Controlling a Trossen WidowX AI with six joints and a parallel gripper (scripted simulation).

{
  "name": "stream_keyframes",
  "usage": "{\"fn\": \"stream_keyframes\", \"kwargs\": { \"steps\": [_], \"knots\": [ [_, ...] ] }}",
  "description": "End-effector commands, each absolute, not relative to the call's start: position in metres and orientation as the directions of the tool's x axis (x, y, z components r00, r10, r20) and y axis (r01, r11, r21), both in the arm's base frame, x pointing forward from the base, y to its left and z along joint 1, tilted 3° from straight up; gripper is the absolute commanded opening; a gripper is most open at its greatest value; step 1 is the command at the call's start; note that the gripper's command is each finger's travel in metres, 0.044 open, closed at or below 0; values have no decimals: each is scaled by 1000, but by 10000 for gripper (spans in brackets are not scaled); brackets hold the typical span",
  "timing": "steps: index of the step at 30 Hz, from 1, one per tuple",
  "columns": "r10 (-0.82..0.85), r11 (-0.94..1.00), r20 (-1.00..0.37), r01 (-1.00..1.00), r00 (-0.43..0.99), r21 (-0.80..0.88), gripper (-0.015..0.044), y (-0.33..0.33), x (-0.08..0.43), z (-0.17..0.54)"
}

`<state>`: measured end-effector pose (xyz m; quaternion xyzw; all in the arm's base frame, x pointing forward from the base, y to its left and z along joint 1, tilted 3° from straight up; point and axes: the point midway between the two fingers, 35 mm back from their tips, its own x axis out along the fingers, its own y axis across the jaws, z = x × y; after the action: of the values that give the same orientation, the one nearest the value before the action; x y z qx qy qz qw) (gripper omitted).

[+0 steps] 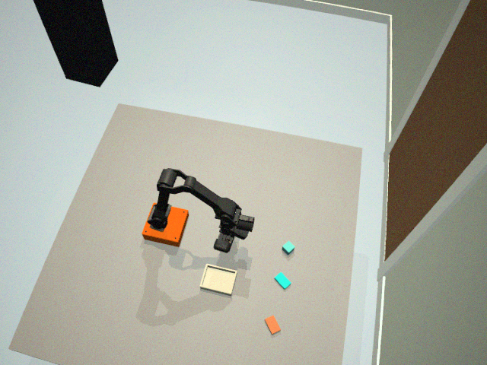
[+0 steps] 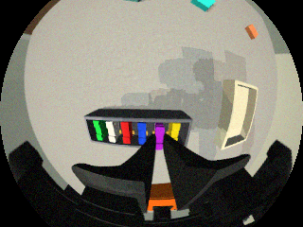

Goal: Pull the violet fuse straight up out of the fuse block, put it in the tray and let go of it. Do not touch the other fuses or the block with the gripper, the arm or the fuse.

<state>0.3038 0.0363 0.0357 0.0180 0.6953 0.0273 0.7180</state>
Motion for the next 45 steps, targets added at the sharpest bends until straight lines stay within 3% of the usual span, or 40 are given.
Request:
{"fn": "stream_keyframes", "kwargs": {
  "steps": [1, 45],
  "knots": [
    [64, 998, -997, -15, 31, 63, 0, 36, 304, 38],
    [62, 998, -998, -12, 30, 62, 0, 35, 302, 60]
  ]
}}
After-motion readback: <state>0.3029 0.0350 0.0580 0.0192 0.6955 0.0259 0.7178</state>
